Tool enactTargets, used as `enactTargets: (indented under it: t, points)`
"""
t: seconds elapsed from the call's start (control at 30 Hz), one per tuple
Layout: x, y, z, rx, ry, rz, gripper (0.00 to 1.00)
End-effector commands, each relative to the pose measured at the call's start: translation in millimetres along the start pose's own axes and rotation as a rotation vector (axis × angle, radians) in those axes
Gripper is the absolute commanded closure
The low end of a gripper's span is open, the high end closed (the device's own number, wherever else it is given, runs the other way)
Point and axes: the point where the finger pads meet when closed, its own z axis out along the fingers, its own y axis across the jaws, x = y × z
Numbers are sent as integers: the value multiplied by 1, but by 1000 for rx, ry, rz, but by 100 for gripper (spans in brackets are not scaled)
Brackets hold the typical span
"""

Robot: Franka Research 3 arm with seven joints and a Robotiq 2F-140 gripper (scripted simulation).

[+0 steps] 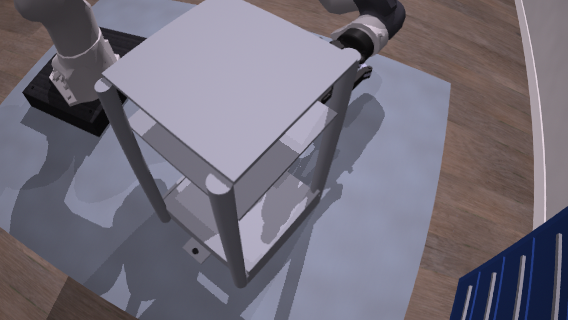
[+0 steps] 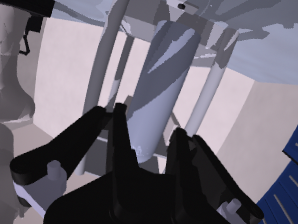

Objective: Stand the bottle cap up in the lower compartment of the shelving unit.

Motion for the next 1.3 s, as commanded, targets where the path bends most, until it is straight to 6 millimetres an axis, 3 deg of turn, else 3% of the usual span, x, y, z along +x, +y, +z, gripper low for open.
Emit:
enactTargets:
  t: [0.0, 0.57, 1.27]
  points:
    - [-1, 1, 3, -1, 5, 15, 100]
    - [0, 1, 39, -1, 5, 15, 100]
    - [0, 1, 98, -1, 5, 15, 100]
